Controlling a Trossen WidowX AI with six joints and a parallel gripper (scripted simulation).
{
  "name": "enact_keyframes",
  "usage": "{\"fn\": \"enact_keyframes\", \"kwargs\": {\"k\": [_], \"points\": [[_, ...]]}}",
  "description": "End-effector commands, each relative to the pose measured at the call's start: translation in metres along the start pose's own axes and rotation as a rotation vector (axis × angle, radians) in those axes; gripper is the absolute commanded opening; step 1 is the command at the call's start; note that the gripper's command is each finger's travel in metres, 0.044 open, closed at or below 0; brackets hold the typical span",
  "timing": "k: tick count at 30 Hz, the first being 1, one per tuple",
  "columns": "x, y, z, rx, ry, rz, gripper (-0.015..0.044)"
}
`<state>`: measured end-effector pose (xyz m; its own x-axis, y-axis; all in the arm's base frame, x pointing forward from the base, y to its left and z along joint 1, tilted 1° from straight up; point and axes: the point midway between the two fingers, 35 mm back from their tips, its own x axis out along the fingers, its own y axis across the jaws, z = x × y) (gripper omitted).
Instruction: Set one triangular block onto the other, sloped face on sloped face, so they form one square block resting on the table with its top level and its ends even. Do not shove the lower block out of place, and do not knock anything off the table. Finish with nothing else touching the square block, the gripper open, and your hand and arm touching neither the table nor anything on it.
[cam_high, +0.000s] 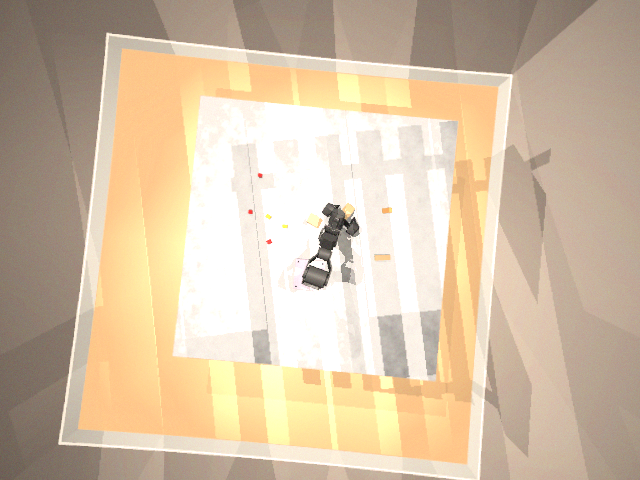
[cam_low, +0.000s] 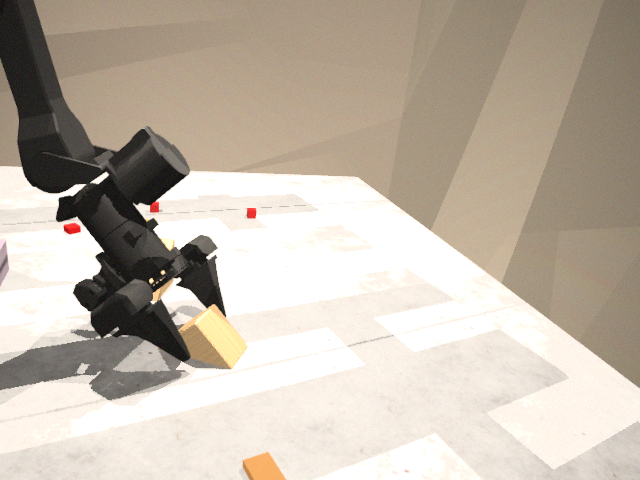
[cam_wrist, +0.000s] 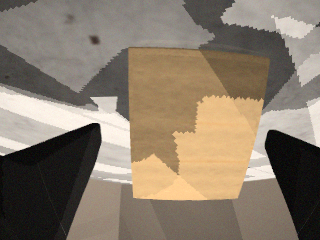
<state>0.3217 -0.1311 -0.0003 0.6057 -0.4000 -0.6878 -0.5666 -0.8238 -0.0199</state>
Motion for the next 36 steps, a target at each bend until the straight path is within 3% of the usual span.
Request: {"fn": "enact_keyframes", "kwargs": {"k": [1, 10, 16, 22, 36], "points": [[0.001, 0.001, 0.001, -0.003, -0.001, -0.003, 0.0440], [0.000, 0.000, 0.000, 0.000, 0.000, 0.000, 0.0204], [0.000, 0.000, 0.000, 0.000, 0.000, 0.000, 0.0164], [-0.002, 0.000, -0.005, 0.000, 0.000, 0.000, 0.0006], [-0.042, -0.002, -0.052, 0.000, 0.002, 0.000, 0.0000]]}}
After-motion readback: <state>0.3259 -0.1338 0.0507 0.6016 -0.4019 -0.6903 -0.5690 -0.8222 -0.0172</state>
